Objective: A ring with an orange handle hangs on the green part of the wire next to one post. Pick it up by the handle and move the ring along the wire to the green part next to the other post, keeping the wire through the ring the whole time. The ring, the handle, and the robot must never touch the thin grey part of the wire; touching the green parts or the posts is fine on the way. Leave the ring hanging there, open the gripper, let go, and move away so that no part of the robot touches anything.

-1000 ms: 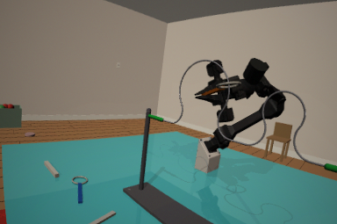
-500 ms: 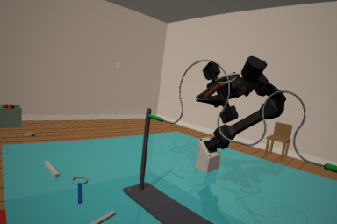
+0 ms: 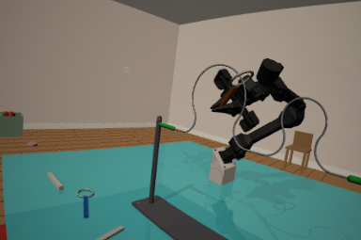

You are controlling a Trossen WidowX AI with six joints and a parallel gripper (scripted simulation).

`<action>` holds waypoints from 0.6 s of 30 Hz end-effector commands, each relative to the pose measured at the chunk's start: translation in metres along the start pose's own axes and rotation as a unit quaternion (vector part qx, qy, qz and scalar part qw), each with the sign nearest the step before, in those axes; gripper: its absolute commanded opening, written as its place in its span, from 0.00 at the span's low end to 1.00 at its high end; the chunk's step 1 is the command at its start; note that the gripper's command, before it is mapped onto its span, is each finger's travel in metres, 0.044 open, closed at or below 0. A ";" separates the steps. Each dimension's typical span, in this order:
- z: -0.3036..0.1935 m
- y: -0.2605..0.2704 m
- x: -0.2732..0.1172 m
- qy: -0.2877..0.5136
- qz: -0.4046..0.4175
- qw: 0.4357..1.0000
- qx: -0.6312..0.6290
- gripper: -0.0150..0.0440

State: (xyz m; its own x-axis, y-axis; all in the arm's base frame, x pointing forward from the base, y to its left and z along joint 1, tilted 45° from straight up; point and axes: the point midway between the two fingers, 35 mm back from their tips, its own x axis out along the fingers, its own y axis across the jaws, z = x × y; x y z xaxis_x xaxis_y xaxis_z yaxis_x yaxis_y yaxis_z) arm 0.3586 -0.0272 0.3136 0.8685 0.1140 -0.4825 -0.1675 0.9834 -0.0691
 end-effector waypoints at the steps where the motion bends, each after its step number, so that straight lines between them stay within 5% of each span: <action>1: 0.000 0.001 0.000 -0.002 0.010 1.000 0.019 0.00; 18: 0.001 0.009 0.001 -0.014 0.061 0.992 0.112 0.00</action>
State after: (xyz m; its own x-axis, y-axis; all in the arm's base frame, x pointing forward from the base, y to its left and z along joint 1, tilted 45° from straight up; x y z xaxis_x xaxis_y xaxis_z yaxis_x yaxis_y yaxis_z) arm 0.3581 -0.0192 0.3126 0.8611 0.2213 -0.4577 -0.1671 0.9735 0.1562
